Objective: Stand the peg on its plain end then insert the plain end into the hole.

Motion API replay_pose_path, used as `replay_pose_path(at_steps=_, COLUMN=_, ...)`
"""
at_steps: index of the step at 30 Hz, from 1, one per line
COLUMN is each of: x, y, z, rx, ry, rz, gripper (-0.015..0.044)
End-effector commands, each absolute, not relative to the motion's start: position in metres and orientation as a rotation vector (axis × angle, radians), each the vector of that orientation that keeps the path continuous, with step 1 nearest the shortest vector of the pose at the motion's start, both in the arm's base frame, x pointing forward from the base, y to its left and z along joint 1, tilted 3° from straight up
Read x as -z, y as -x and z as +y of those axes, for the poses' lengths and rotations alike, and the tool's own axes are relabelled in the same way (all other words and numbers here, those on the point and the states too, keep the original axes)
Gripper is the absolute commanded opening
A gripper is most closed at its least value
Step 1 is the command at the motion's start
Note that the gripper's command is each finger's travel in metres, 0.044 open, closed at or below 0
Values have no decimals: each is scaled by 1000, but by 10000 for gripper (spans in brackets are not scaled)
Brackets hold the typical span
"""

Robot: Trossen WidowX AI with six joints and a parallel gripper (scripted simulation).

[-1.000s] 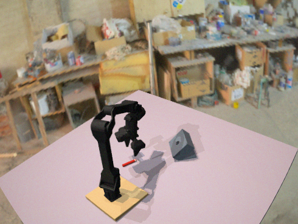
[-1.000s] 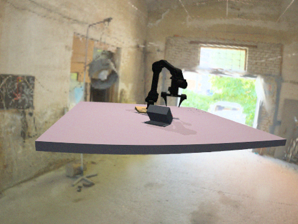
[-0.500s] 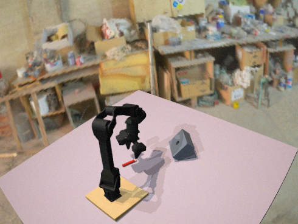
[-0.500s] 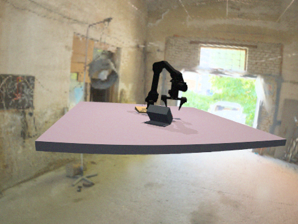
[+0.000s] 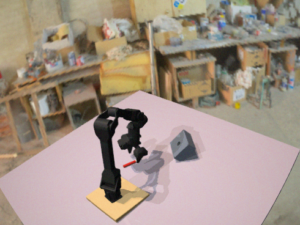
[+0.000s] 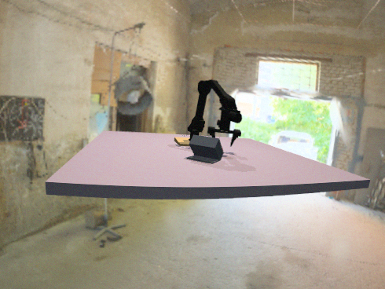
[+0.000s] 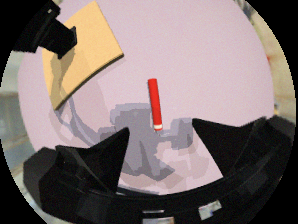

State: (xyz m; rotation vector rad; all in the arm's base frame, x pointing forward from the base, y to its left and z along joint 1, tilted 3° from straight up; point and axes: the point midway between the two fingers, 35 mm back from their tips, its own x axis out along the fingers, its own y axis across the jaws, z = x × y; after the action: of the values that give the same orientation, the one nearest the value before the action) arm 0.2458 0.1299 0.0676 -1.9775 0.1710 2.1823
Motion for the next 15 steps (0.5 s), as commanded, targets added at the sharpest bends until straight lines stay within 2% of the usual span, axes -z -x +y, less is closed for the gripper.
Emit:
replay_pose_path(at_steps=1, x=-59, y=-243, z=129, rx=-2196, ry=1967, rz=169, gripper=440)
replay_pose_path(at_steps=14, x=-41, y=-243, z=129, rx=-2197, ry=1967, rz=169, gripper=440)
replay_pose_path(at_steps=15, x=-41, y=-243, z=129, rx=-2197, ry=1967, rz=169, gripper=414)
